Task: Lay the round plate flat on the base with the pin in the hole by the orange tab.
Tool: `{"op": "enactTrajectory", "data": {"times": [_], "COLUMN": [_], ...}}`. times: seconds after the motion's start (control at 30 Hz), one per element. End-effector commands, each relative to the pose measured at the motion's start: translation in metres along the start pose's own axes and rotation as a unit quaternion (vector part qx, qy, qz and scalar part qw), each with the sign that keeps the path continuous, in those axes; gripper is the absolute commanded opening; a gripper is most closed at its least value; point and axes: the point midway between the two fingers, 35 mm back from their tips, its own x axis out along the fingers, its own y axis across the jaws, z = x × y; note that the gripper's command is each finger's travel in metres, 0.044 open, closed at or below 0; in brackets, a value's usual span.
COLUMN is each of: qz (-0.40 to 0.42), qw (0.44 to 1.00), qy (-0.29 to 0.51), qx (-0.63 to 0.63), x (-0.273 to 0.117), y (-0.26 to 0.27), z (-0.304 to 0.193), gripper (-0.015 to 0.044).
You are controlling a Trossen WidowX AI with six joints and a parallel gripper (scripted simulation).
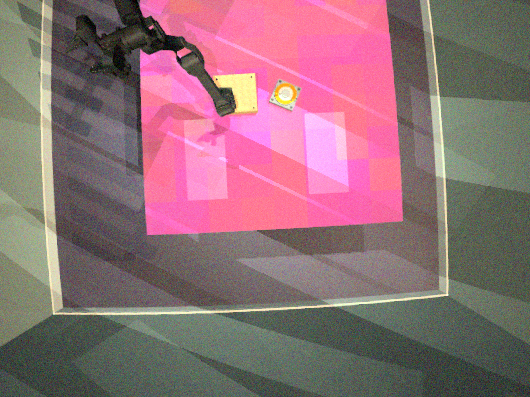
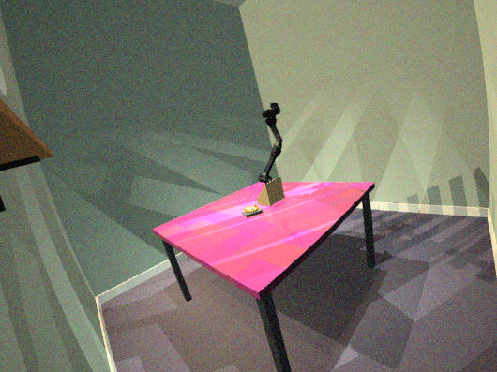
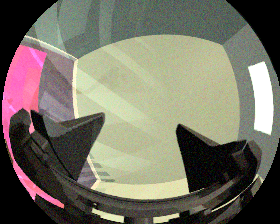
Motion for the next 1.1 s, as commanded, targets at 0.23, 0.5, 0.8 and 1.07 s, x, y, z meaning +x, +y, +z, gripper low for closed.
{"op": "enactTrajectory", "data": {"times": [0.23,0.5,0.8,1.07], "qz": [0.035,0.101,0.205,0.313], "qw": [0.996,0.977,0.938,0.882], "qy": [-0.079,-0.175,-0.264,-0.347], "qx": [0.025,0.062,0.094,0.055], "x": [0.04,0.055,0.027,-0.041], "y": [0.051,0.125,0.222,0.322], "z": [0.105,0.22,0.327,0.399], "gripper": [0.019,0.0,0.0,0.0]}}
